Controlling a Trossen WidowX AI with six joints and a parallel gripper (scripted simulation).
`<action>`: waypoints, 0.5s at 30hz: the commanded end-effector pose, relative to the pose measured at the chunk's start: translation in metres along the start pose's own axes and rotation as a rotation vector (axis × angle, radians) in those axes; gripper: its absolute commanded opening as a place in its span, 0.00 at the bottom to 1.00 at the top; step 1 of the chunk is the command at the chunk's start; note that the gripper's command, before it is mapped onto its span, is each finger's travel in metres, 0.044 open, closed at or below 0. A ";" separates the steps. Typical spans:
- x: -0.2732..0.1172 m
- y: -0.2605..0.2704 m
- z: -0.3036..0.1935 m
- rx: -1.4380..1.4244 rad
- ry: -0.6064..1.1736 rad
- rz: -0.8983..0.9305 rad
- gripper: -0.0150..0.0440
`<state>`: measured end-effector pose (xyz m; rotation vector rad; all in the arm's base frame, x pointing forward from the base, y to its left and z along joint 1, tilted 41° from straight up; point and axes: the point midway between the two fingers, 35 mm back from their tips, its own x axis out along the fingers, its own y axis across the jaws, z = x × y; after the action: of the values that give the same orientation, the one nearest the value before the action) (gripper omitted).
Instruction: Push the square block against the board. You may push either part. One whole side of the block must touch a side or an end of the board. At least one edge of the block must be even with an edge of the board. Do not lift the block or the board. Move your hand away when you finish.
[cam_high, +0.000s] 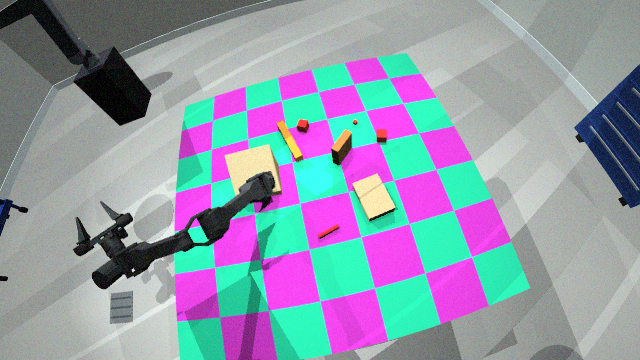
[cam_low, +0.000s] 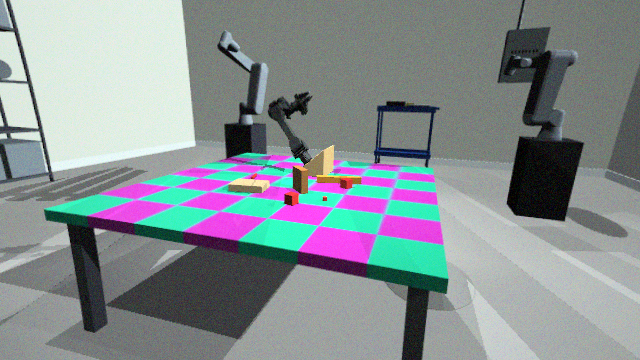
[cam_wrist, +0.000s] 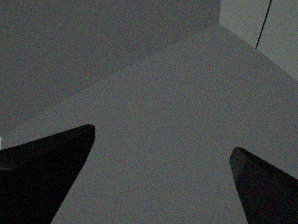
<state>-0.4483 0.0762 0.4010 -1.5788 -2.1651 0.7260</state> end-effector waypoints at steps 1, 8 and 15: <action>0.000 0.000 0.000 0.000 0.000 0.000 0.89; -0.020 -0.009 0.006 0.055 -0.045 -0.054 0.58; -0.070 -0.027 0.017 0.182 -0.165 -0.170 0.26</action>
<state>-0.4559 0.0237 0.4042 -1.3593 -2.2130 0.9177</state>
